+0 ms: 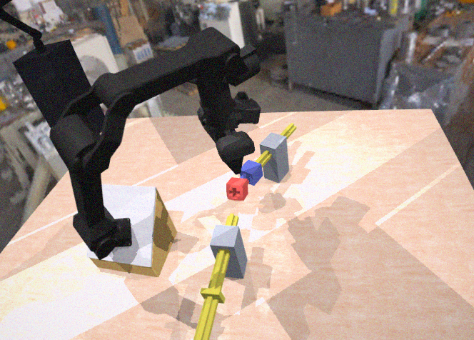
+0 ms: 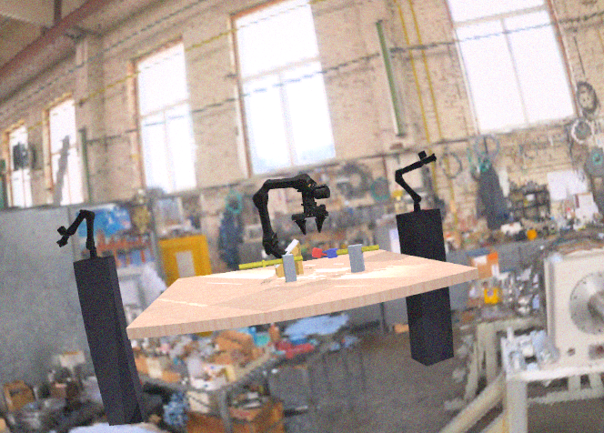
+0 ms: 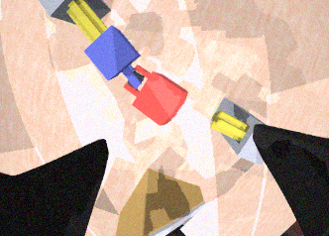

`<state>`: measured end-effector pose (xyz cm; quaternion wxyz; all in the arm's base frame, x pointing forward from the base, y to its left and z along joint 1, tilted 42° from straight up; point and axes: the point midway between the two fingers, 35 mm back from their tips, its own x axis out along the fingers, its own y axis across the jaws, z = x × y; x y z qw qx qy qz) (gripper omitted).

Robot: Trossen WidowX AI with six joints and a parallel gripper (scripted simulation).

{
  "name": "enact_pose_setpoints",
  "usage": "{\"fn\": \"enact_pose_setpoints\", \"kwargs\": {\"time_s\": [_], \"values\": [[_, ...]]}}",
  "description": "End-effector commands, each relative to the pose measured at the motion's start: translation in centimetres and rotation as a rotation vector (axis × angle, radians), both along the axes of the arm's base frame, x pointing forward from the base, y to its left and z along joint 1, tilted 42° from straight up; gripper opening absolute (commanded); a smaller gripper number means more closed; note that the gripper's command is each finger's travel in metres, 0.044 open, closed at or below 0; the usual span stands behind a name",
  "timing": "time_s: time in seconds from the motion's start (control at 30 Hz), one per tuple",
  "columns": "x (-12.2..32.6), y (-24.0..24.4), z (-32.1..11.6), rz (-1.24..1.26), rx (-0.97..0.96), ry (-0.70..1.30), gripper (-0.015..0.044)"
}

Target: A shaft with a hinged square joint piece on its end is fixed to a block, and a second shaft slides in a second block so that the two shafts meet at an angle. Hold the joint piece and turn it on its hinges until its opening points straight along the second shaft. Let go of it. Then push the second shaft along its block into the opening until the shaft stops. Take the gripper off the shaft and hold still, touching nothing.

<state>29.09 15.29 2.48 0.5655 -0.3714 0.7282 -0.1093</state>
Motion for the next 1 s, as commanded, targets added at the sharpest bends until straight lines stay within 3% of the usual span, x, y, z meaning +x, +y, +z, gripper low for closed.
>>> {"fn": "enact_pose_setpoints", "kwargs": {"time_s": [0.0,0.33,0.63,0.97], "values": [[-0.1,0.8,1.2,-0.081,0.015,-0.077,0.0440],[-0.4,1.7,3.0,-0.221,0.035,-0.202,0.0440],[-1.9,-5.2,4.7,-0.420,-0.025,-0.356,0.0440],[-2.0,-5.4,4.5,-0.537,-0.058,-0.461,0.0440]]}}
